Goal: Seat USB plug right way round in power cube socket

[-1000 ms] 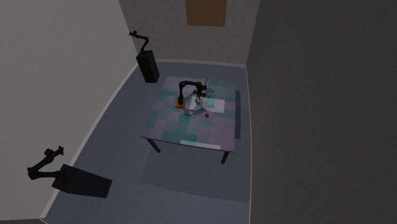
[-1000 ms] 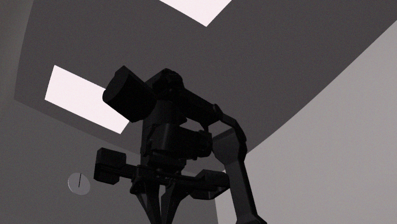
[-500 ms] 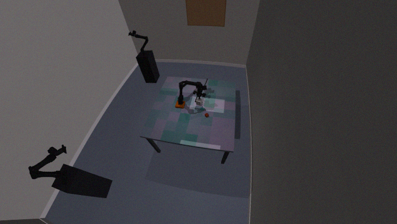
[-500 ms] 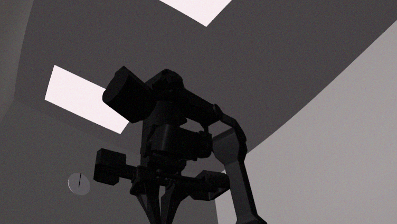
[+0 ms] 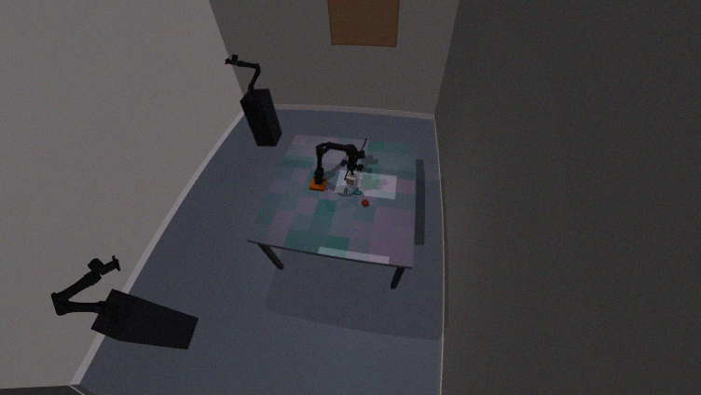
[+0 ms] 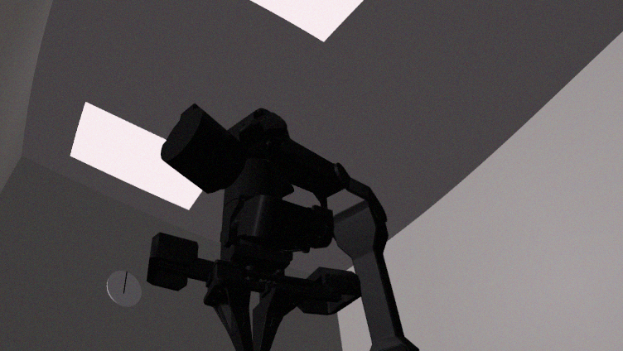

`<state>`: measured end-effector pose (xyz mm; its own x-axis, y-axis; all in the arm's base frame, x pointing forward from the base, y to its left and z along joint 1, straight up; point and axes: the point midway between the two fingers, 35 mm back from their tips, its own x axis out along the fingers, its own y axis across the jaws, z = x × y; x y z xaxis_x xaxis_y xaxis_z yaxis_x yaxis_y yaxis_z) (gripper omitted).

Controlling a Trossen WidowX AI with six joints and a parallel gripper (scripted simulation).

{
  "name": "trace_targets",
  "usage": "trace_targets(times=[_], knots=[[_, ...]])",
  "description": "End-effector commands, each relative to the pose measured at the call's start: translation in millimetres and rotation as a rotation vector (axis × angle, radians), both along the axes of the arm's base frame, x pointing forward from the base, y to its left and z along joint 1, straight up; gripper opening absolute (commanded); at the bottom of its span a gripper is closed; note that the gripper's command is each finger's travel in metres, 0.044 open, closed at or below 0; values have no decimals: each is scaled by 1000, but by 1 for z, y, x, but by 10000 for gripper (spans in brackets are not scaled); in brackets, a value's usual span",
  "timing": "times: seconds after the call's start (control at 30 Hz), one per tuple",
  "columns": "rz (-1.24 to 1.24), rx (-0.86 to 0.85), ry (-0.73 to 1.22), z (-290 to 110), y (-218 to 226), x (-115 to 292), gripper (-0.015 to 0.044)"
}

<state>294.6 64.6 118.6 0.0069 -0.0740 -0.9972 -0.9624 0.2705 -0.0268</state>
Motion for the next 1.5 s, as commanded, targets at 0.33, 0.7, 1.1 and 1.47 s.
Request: trace_targets(times=[0.33,0.7,1.1,1.47], knots=[[-5,-3,0,-2,0,0,0],[-5,-3,0,-2,0,0,0],[0,0,-1,0,0,0,95],[0,0,-1,0,0,0,95]])
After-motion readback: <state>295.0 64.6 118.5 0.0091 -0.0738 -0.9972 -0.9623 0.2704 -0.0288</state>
